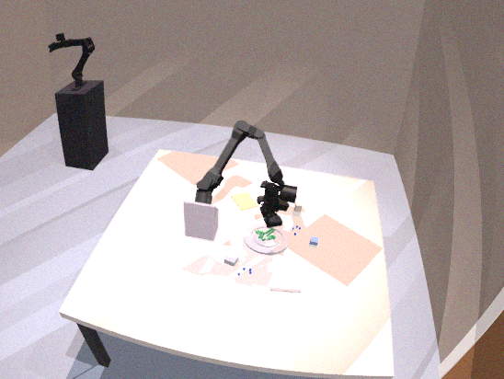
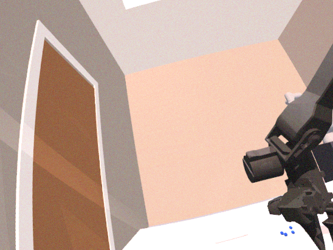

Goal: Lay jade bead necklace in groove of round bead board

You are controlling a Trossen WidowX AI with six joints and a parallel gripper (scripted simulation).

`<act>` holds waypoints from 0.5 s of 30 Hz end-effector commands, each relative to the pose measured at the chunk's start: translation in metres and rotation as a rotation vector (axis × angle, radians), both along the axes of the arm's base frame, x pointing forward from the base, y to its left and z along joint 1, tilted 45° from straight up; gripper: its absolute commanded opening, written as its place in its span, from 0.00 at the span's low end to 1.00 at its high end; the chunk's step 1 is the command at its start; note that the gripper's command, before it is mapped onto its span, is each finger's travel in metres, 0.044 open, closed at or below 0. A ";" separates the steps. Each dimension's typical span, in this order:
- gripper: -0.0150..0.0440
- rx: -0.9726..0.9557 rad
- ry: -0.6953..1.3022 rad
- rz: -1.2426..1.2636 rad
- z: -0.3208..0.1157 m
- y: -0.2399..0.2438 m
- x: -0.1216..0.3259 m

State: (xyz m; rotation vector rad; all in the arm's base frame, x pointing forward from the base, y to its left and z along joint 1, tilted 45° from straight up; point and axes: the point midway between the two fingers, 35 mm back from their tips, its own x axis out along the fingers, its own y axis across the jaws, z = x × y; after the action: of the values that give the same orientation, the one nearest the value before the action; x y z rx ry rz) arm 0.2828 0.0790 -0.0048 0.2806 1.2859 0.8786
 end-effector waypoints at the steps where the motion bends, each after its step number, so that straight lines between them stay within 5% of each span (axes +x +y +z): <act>1: 0.46 -0.001 0.015 -0.006 -0.006 0.004 -0.003; 15: 0.46 -0.001 0.001 -0.005 -0.014 0.013 0.001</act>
State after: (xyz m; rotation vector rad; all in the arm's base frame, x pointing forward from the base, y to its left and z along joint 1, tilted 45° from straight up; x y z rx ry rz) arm 0.2871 0.0889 -0.0139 0.2738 1.2730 0.8747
